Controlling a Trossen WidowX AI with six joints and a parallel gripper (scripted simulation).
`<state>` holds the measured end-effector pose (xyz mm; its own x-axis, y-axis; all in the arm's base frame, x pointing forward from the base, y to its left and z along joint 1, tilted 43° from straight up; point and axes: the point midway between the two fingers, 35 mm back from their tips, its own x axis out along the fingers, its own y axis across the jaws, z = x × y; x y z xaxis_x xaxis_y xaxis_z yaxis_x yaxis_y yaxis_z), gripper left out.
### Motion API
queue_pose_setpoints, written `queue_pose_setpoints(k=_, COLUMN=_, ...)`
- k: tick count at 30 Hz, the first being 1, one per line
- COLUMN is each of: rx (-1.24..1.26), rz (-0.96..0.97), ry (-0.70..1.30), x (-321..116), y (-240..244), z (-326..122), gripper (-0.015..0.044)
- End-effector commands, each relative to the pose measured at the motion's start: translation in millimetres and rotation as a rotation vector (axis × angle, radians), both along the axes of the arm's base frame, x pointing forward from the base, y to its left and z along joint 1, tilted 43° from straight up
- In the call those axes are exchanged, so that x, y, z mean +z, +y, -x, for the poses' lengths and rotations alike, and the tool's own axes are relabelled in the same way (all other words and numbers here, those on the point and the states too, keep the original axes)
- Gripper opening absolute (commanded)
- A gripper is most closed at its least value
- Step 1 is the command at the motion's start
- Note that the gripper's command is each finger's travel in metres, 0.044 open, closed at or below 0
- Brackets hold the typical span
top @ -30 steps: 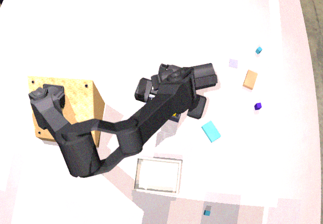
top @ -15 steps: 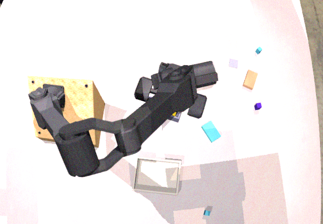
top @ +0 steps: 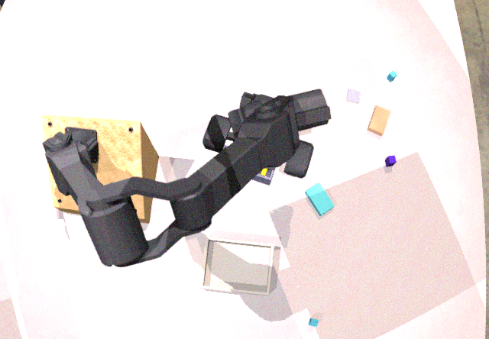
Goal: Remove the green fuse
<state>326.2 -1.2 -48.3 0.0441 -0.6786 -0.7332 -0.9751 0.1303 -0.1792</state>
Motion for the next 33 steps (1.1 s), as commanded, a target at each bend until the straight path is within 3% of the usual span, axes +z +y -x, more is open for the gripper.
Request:
queue_pose_setpoints(k=1, rx=-0.004, rz=-0.004, ry=-0.003, x=2, y=2, z=0, gripper=0.0000)
queue_pose_setpoints(k=33, rx=-0.003, rz=-0.004, ry=-0.002, x=24, y=22, z=1, gripper=0.0000)
